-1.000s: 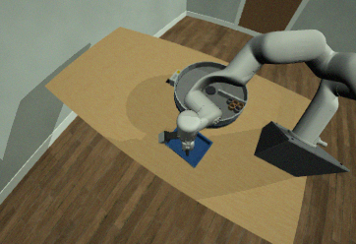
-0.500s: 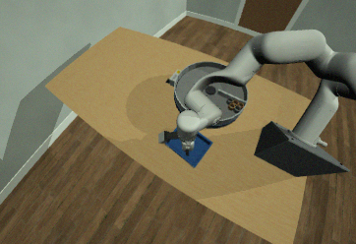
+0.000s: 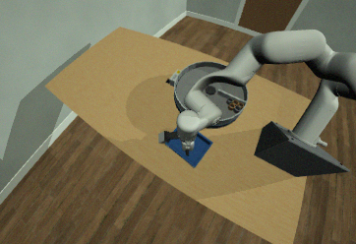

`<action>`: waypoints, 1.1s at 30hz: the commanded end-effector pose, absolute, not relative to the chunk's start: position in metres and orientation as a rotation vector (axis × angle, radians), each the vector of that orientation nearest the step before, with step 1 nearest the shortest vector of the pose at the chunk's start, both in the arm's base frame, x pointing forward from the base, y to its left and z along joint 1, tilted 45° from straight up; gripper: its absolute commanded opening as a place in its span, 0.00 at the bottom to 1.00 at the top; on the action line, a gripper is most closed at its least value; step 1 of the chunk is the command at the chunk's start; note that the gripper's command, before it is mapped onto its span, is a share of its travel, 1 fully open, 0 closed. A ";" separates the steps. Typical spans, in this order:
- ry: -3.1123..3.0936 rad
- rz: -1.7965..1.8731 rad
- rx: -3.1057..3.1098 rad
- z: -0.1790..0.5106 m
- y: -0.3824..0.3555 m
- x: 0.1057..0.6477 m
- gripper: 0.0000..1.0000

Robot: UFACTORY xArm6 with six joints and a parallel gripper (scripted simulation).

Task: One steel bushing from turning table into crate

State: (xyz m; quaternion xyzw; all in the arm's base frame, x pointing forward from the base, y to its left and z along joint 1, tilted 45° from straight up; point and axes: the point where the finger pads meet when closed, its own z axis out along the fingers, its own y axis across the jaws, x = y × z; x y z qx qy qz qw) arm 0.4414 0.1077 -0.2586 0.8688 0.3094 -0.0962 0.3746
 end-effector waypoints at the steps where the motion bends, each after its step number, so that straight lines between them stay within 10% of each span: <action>1: 0.793 -0.241 2.226 -0.257 0.110 0.443 0.41; 33: 0.793 -0.241 2.226 -0.212 0.155 0.439 0.41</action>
